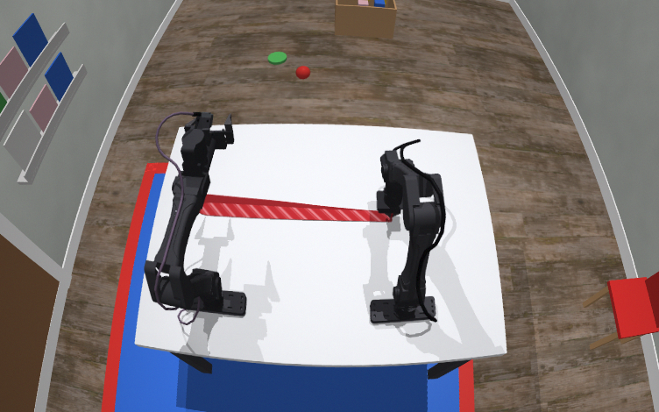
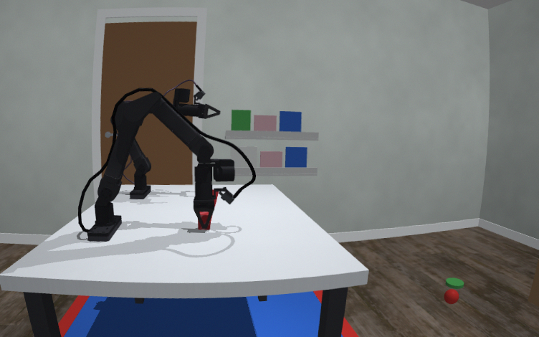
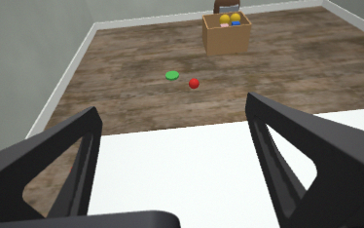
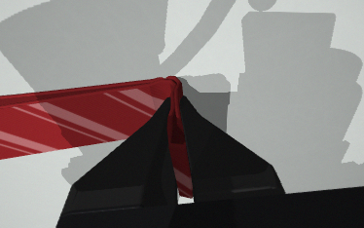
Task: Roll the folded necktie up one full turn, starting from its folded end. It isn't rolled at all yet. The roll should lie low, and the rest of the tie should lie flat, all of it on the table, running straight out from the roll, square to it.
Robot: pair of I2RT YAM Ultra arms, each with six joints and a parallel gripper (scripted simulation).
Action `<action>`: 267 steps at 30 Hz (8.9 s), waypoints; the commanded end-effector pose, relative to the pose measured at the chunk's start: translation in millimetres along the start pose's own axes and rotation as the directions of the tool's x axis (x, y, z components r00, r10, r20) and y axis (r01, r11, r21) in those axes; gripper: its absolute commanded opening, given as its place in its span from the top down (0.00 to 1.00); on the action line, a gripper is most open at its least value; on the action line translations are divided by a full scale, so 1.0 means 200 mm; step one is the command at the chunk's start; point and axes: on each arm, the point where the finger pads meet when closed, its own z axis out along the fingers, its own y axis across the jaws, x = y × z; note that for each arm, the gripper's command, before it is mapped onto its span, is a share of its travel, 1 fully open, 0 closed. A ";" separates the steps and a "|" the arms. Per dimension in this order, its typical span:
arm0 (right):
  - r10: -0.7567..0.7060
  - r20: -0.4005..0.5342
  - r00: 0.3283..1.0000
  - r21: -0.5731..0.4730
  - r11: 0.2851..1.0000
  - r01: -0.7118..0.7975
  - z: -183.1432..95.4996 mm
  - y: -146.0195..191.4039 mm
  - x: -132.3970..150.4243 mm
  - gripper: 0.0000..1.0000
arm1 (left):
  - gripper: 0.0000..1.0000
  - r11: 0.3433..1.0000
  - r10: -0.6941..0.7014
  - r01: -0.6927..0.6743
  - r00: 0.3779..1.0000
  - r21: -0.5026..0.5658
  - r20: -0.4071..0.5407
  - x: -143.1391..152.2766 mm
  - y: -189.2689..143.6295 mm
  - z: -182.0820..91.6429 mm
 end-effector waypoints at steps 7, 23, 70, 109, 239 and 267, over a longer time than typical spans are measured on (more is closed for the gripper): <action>0.033 0.029 0.999 0.228 0.973 -0.039 -0.05 -0.04 -0.03 0.94 | 0.00 0.999 -0.034 0.033 0.996 0.017 0.079 -0.17 0.03 -0.03; 0.033 0.029 0.999 0.467 0.883 -0.043 -0.05 -0.04 -0.03 0.94 | 0.00 0.999 -0.034 0.033 0.996 0.017 0.079 -0.17 0.03 -0.03; 0.033 0.029 0.999 0.553 0.832 -0.044 -0.06 -0.03 -0.03 0.90 | 0.00 0.999 -0.034 0.033 0.996 0.017 0.079 -0.17 0.03 -0.03; 0.033 0.029 0.999 0.553 0.832 -0.044 -0.13 0.02 -0.04 0.90 | 0.00 0.999 -0.034 0.033 0.996 0.017 0.079 -0.17 0.03 -0.03; 0.056 0.027 0.998 0.553 0.831 -0.062 -0.08 0.08 -0.04 0.81 | 0.00 0.999 -0.034 0.033 0.996 0.017 0.079 -0.17 0.03 -0.03; 0.045 0.028 0.999 0.396 0.917 -0.053 -0.23 0.18 -0.04 0.79 | 0.00 0.999 -0.034 0.033 0.996 0.017 0.079 -0.17 0.03 -0.03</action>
